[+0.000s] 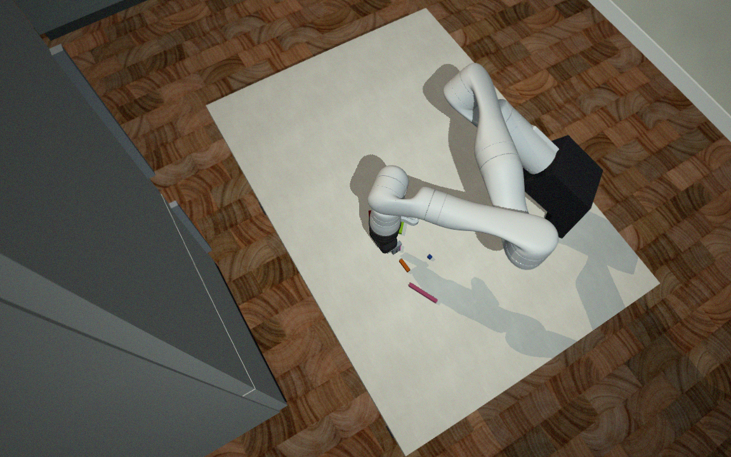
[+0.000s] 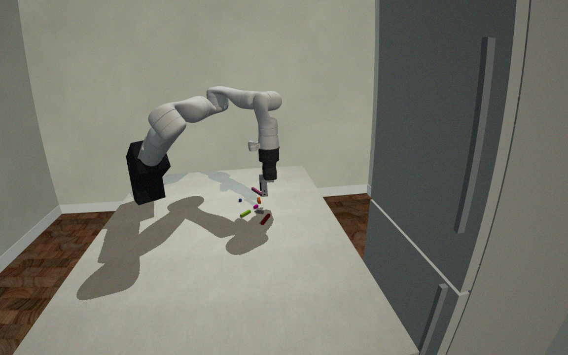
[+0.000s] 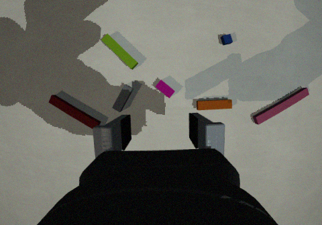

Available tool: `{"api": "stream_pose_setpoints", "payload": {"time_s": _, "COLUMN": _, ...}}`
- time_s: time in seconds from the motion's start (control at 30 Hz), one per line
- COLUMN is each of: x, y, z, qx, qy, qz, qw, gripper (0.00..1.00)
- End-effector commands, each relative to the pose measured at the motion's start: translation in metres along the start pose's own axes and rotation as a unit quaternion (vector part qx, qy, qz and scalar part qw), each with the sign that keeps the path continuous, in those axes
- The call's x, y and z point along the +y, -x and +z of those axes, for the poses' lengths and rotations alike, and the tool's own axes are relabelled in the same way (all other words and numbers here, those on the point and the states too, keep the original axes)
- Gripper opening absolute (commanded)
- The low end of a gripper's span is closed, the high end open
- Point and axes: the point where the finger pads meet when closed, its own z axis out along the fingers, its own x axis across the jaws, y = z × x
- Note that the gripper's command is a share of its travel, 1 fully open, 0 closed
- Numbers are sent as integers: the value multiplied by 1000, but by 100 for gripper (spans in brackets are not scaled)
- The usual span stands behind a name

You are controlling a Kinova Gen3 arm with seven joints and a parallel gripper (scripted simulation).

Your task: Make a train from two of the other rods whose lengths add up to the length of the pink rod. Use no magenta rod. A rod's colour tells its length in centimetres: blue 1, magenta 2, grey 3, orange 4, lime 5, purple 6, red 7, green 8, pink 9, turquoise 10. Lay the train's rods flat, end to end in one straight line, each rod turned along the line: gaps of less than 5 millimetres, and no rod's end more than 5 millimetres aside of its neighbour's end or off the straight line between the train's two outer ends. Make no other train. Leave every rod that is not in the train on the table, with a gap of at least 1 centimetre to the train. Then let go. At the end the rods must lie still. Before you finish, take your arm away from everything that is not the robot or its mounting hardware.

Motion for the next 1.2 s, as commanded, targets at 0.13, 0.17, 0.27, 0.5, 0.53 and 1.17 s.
{"api": "stream_pose_setpoints", "payload": {"time_s": 0.13, "x": 0, "y": 6, "z": -1, "qx": 1, "qy": 1, "qz": -59, "qw": 998, "gripper": 100}}
{"api": "stream_pose_setpoints", "payload": {"time_s": 0.17, "x": 0, "y": 6, "z": -1, "qx": 1, "qy": 1, "qz": -59, "qw": 998, "gripper": 100}}
{"api": "stream_pose_setpoints", "payload": {"time_s": 0.27, "x": -1, "y": 9, "z": -1, "qx": 1, "qy": 1, "qz": -86, "qw": 996, "gripper": 100}}
{"api": "stream_pose_setpoints", "payload": {"time_s": 0.5, "x": -1, "y": 21, "z": -1, "qx": 1, "qy": 1, "qz": -196, "qw": 981, "gripper": 100}}
{"api": "stream_pose_setpoints", "payload": {"time_s": 0.53, "x": -1, "y": 22, "z": -1, "qx": 1, "qy": 1, "qz": -212, "qw": 977, "gripper": 100}}
{"api": "stream_pose_setpoints", "payload": {"time_s": 1.17, "x": 0, "y": 37, "z": -1, "qx": 0, "qy": 1, "qz": -360, "qw": 933, "gripper": 100}}
